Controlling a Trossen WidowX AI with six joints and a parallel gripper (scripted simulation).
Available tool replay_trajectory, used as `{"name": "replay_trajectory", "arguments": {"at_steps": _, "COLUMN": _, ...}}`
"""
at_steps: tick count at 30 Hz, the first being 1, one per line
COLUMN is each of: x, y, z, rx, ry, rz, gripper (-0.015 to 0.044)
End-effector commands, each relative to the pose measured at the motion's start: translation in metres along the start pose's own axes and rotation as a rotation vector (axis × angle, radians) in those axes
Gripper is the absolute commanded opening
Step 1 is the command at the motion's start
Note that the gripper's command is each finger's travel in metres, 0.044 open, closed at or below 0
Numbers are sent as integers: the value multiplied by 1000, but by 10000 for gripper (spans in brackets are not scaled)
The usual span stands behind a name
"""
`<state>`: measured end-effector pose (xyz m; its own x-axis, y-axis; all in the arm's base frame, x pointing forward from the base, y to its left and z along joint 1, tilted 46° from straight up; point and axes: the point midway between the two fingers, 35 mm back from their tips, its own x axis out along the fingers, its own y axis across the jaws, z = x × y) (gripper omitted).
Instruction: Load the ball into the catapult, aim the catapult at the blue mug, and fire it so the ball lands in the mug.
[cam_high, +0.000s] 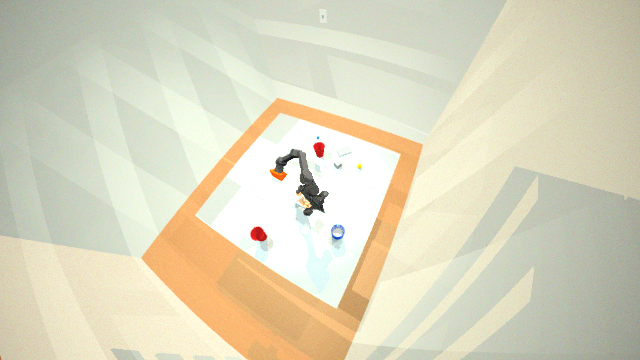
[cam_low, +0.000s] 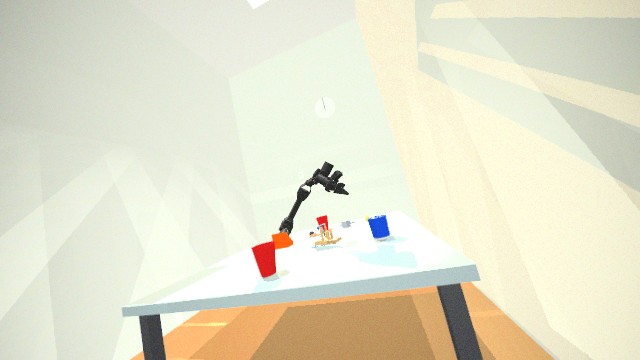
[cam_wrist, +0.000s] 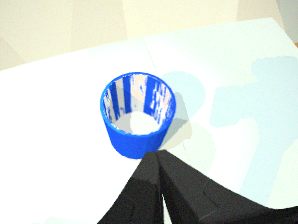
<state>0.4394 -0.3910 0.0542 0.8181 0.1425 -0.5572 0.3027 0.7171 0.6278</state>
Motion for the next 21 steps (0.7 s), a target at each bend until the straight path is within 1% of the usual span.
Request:
{"name": "replay_trajectory", "arguments": {"at_steps": 1, "x": -1, "y": 11, "z": -7, "rx": -74, "ry": 33, "rz": -34, "gripper": 0}}
{"name": "replay_trajectory", "arguments": {"at_steps": 21, "x": -10, "y": 59, "z": -74, "rx": -498, "ry": 323, "rz": -151, "gripper": 0}}
